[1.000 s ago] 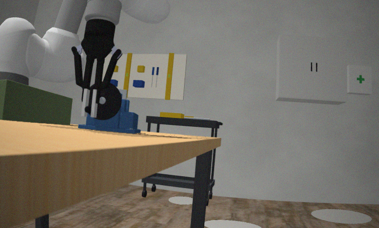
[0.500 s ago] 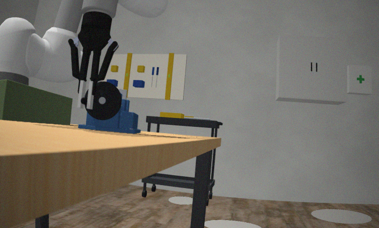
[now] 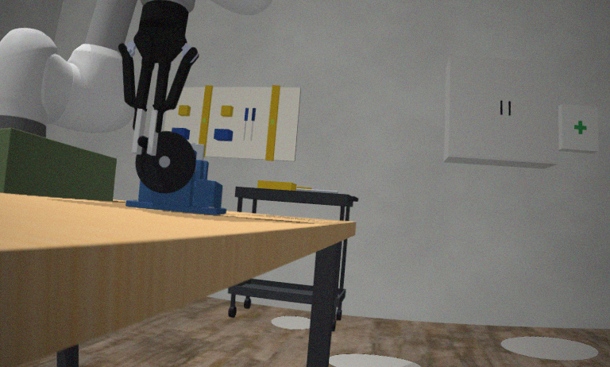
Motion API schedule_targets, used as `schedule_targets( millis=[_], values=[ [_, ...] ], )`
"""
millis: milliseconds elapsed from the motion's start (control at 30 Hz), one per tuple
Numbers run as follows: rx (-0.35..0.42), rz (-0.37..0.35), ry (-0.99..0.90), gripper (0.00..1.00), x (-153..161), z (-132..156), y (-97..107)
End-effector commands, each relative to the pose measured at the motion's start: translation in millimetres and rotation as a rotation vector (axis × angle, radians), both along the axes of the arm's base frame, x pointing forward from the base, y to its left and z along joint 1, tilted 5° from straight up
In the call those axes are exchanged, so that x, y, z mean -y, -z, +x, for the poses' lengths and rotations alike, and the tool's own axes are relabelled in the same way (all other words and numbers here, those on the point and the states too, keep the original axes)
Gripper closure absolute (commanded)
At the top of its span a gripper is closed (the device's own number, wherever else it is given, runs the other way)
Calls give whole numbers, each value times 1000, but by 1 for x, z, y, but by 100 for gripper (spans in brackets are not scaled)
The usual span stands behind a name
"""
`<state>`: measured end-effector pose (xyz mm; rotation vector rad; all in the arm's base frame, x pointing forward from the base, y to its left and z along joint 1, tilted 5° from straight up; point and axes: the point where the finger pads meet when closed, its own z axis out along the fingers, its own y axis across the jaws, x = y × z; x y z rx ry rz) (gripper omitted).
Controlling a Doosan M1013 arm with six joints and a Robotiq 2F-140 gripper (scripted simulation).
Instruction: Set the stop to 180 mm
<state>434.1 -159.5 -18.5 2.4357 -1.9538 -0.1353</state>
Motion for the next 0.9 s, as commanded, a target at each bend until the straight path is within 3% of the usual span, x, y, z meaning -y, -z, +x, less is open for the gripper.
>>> schedule_targets(
  millis=[0,333,867],
  values=[
    [3,1,2,96,-1,8,-6],
    [3,1,2,96,-7,33,-9],
    [3,1,2,96,-13,56,12]
  ],
)
